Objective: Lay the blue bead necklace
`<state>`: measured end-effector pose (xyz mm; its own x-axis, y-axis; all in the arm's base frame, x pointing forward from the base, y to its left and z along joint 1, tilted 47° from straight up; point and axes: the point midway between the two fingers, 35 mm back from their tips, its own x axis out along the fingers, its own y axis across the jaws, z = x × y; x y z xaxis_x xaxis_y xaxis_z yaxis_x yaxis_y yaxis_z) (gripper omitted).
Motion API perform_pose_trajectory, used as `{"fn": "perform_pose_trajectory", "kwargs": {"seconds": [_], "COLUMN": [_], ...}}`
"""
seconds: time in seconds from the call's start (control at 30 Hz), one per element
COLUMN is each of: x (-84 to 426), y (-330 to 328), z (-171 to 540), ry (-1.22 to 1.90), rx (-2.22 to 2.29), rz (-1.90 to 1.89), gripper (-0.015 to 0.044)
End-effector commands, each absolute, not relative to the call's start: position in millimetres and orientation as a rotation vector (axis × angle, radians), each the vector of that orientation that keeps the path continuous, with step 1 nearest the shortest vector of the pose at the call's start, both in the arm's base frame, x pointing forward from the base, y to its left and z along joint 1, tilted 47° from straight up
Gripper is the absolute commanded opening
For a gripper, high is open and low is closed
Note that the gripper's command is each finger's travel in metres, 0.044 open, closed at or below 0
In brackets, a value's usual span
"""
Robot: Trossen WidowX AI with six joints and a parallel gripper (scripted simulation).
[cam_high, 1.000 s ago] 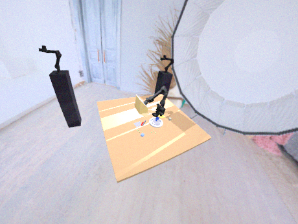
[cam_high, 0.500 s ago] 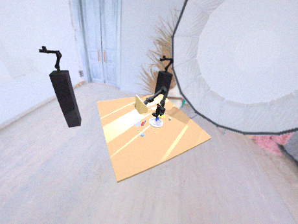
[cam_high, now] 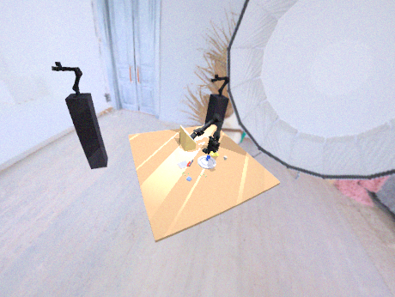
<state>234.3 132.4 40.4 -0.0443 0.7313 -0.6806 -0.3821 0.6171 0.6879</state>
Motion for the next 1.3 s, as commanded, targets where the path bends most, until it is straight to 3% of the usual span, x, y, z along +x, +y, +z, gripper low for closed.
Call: {"fn": "perform_pose_trajectory", "kwargs": {"seconds": [0.0, 0.43, 1.03, 1.27], "x": [246.0, 284.8, 284.2, 285.1], "y": [131.0, 126.5, 143.2, 141.2], "z": [38.9, 30.6, 15.1, 18.4], "ry": [1.336, 1.334, 1.334, 1.329], "rx": [0.329, 0.328, 0.329, 0.325], "rz": [0.928, 0.928, 0.929, 0.932], "gripper": [0.0000, 0.0000, 0.0000, 0.0184]}}
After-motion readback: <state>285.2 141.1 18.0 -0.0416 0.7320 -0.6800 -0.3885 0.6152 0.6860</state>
